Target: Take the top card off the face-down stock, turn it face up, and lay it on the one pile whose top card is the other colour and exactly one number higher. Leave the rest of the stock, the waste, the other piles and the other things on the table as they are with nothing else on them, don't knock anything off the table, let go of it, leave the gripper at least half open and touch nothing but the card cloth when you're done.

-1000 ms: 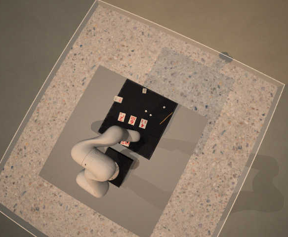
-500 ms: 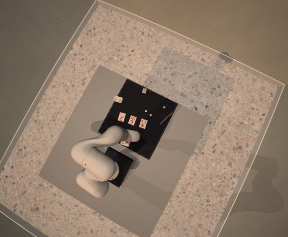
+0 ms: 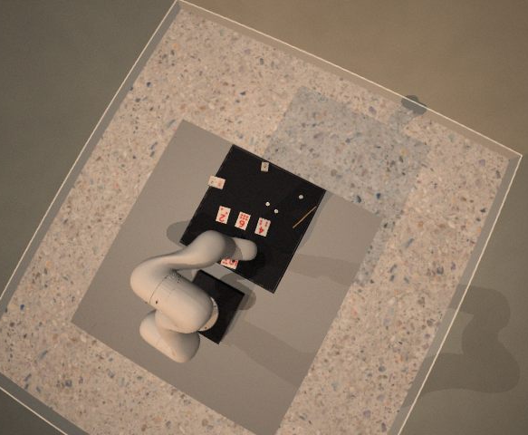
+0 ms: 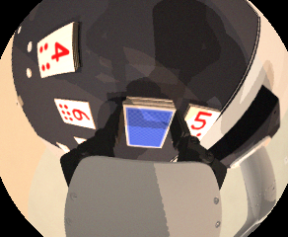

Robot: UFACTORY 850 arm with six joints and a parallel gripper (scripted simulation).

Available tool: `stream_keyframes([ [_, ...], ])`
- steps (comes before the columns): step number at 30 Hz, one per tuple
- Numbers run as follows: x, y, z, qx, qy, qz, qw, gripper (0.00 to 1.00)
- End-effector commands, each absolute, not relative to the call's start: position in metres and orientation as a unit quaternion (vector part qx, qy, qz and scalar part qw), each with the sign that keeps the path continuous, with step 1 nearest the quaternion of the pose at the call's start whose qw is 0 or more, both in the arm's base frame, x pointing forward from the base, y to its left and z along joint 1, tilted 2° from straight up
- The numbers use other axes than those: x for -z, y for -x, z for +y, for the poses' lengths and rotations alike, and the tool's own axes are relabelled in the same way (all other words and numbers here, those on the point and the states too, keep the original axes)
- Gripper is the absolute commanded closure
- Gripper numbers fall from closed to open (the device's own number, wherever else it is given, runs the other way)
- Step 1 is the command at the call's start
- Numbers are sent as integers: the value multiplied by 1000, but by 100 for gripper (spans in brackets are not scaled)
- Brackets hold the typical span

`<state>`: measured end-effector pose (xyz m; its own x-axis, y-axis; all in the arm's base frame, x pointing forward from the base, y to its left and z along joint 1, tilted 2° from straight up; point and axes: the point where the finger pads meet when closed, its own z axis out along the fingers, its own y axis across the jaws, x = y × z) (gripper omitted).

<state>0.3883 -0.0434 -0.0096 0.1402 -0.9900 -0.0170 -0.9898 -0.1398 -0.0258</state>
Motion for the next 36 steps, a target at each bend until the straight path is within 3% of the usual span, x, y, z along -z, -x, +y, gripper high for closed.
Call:
stream_keyframes([
  [1, 9, -389, -43, 3, 755, 656, 16, 33],
  [36, 7, -389, -43, 3, 755, 656, 16, 36],
])
